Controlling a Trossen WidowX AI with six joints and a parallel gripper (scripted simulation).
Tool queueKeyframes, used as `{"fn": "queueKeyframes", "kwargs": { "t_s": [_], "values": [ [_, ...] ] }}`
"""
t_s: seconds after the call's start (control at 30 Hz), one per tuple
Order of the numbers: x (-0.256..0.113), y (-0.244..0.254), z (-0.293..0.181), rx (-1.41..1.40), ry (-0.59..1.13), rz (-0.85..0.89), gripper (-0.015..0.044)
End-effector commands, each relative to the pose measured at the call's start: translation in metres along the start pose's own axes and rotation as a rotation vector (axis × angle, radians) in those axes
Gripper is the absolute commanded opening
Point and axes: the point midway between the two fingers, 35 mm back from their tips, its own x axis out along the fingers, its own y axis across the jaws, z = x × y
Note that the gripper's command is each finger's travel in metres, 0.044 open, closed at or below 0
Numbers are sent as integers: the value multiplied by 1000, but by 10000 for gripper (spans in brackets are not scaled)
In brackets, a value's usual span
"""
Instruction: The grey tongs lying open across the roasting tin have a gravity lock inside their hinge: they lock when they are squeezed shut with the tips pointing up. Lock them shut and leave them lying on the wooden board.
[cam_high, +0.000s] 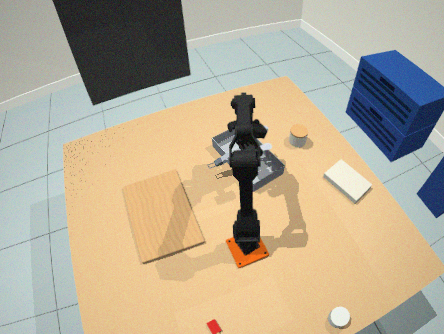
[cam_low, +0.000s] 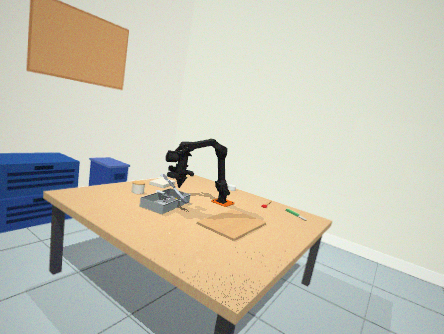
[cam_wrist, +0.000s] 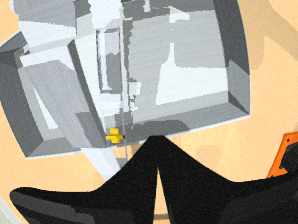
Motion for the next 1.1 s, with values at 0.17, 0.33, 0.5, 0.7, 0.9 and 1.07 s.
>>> {"fn": "queueKeyframes", "kwargs": {
  "t_s": [0.17,0.33,0.5,0.7,0.9,1.07],
  "values": [
    [15,0,1,5,-2,-4,-150],
    [23,0,0,5,-2,-4,-150],
    [31,-1,0,5,-2,-4,-150],
    [39,-2,0,5,-2,-4,-150],
    [38,1,0,5,-2,-4,-150],
    [37,8,1,5,-2,-3,-150]
  ]
}}
